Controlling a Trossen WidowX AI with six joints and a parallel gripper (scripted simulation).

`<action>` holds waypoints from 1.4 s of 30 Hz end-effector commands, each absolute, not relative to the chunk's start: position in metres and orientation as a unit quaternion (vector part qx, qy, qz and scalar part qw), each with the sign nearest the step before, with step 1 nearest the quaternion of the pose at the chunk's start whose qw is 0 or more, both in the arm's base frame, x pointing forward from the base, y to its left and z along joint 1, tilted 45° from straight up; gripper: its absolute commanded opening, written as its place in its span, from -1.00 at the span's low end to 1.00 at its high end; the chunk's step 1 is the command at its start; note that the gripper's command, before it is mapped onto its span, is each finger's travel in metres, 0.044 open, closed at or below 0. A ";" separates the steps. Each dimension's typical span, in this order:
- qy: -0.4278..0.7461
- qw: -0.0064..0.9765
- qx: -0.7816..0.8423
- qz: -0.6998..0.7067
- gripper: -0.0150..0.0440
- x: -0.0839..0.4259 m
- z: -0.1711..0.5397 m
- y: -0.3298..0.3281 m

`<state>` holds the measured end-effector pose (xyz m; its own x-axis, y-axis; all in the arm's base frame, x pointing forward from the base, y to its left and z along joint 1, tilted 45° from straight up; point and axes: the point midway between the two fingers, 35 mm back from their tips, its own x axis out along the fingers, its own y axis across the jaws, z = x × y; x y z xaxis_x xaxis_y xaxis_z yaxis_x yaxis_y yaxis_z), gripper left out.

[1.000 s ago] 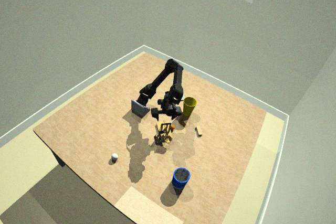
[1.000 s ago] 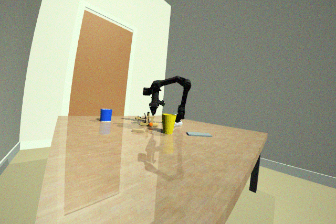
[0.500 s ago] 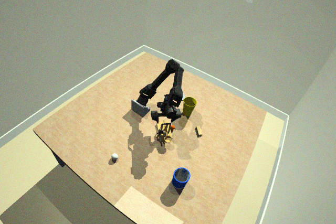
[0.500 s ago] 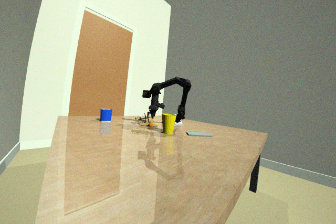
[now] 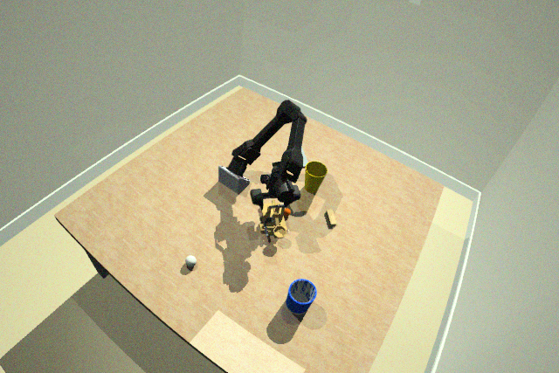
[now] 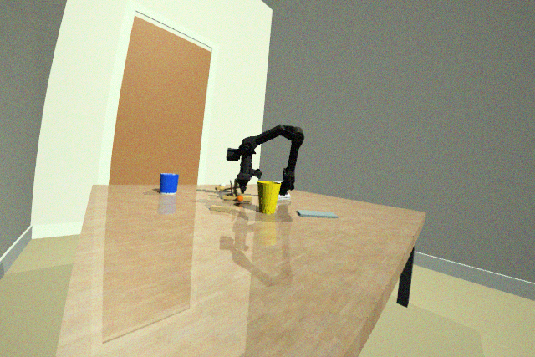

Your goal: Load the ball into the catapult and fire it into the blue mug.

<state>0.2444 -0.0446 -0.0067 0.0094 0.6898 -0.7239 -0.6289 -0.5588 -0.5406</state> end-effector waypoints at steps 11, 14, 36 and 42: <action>-0.031 0.468 -0.534 0.704 0.47 0.244 -0.011 -0.040; -0.031 0.468 -0.534 0.704 0.20 0.244 -0.011 -0.040; -0.084 0.424 -0.568 0.700 -0.49 0.243 0.023 -0.077; -0.156 0.362 -0.610 0.688 -0.49 0.244 0.021 -0.080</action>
